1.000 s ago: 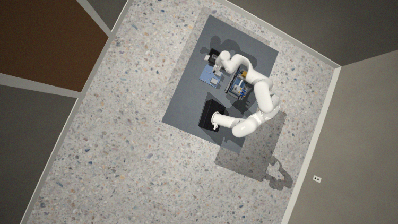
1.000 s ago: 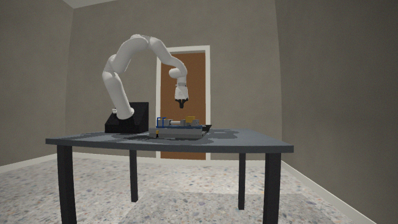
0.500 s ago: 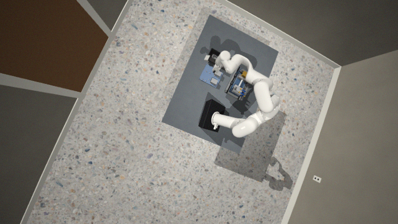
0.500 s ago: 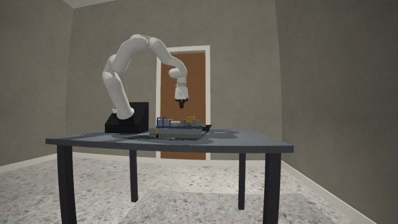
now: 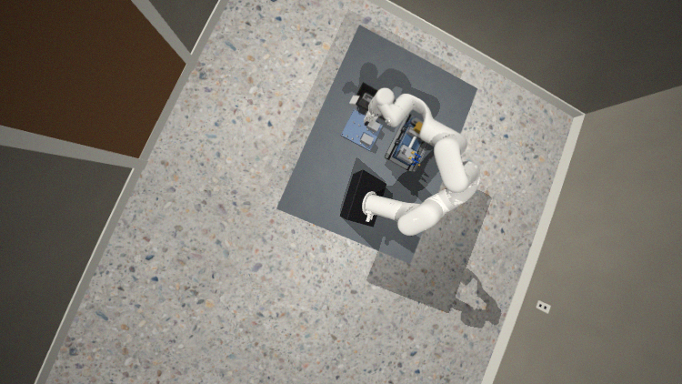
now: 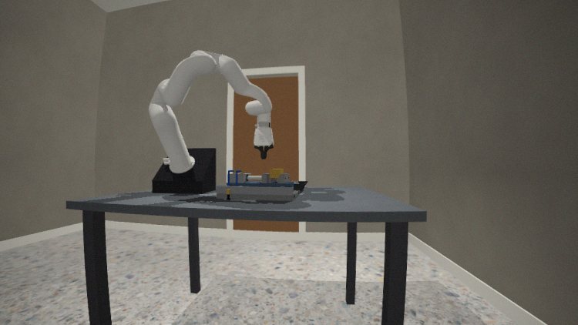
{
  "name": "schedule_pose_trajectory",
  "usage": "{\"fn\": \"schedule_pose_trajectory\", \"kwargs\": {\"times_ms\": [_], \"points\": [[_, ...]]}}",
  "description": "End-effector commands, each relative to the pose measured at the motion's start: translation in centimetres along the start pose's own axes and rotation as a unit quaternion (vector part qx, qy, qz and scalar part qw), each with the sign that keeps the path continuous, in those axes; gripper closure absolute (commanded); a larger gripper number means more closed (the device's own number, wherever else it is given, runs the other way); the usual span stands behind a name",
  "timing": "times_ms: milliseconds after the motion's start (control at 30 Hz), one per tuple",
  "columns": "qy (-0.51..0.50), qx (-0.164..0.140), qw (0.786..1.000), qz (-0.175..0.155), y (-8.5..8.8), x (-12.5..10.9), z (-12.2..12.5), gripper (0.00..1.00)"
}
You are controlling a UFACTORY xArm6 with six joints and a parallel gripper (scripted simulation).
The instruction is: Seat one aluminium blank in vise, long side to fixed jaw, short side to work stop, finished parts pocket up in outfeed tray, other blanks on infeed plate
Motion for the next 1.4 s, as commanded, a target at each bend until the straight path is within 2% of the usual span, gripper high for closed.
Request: {"fn": "schedule_pose_trajectory", "kwargs": {"times_ms": [0,833,1367], "points": [[-0.001,-0.001,1.0,0.002,-0.2,0.1,0.1,1.0],[-0.001,-0.001,1.0,0.002,-4.8,0.2,0.1,1.0],[-0.001,-0.001,1.0,0.002,-5.8,0.2,0.1,1.0]]}}
Point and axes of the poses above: the point where the finger pads meet when closed, its own y axis back along the fingers, its own z axis across the jaws, x = y × z, the point moved 8 cm from there along y, back along the fingers, and after that the axes turned 8 degrees about -y, right-handed, at the moved point
